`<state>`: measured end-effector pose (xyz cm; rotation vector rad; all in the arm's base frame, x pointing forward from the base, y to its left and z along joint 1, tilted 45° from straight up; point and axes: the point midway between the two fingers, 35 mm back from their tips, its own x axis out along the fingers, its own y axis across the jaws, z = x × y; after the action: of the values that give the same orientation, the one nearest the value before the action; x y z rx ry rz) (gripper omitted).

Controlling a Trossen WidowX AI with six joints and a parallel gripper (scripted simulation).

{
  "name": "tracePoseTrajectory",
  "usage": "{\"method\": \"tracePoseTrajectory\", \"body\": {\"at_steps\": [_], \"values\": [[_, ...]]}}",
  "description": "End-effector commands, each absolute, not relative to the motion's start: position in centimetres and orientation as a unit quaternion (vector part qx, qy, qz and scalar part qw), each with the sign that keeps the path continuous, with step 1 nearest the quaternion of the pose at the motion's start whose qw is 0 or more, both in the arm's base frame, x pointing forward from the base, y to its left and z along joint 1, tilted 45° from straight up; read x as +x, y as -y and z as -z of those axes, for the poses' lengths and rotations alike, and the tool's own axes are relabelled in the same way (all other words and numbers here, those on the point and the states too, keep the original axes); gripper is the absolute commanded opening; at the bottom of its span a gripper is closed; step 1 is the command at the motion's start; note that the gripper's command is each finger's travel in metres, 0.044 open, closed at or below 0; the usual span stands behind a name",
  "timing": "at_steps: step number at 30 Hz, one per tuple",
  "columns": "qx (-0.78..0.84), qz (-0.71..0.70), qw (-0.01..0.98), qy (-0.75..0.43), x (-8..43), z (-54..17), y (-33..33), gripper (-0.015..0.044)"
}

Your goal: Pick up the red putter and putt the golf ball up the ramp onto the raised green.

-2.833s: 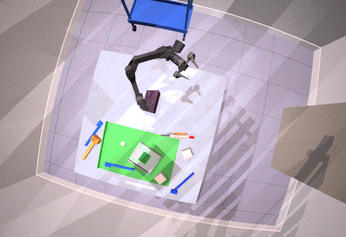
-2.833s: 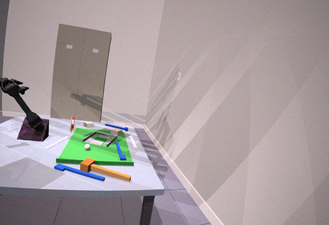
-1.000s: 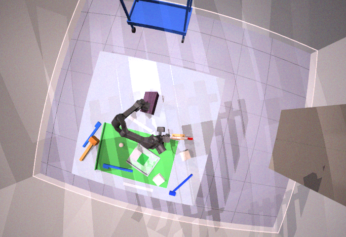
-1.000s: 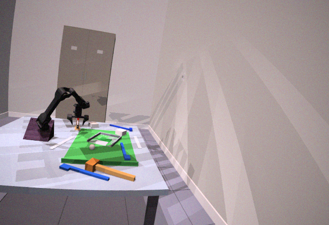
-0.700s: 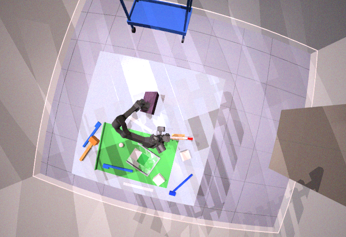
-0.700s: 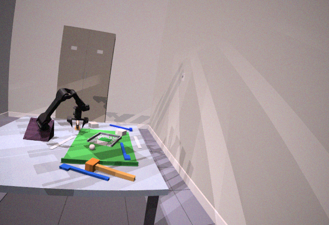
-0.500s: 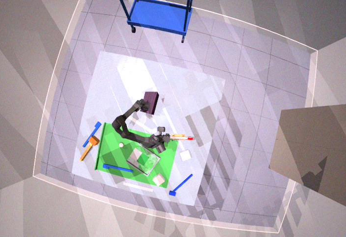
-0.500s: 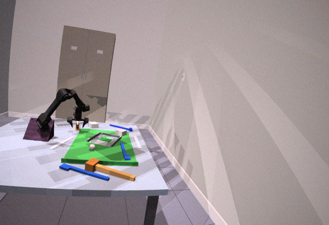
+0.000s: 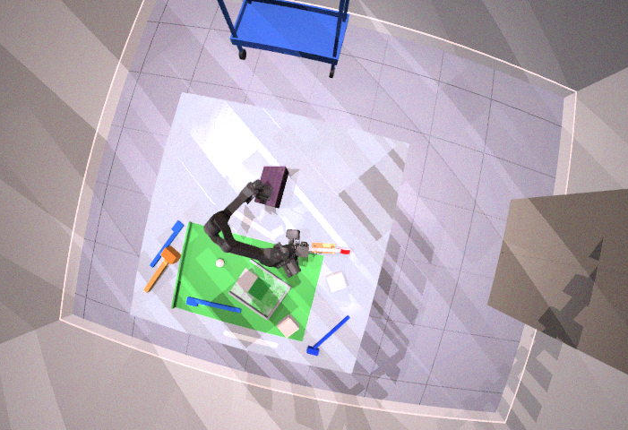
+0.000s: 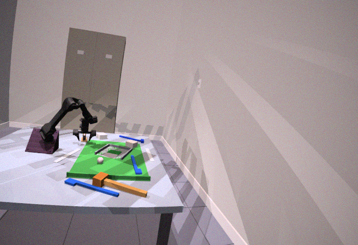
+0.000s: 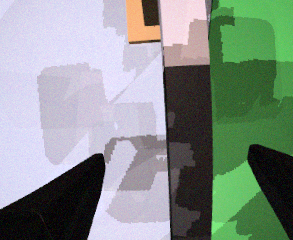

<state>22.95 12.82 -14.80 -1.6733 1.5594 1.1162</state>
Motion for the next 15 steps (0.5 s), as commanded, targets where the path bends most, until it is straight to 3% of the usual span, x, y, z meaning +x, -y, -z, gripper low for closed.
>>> {"method": "tracePoseTrajectory", "body": {"at_steps": [1, 11, 15], "values": [[-0.628, -0.419, 0.294, -0.585, 22.98, 14.76, -12.88, 0.0309], [-0.628, -0.419, 0.294, -0.585, 22.98, 14.76, -12.88, 0.0046], [-0.628, -0.419, 0.294, -0.585, 22.98, 14.76, -12.88, 0.002]]}}
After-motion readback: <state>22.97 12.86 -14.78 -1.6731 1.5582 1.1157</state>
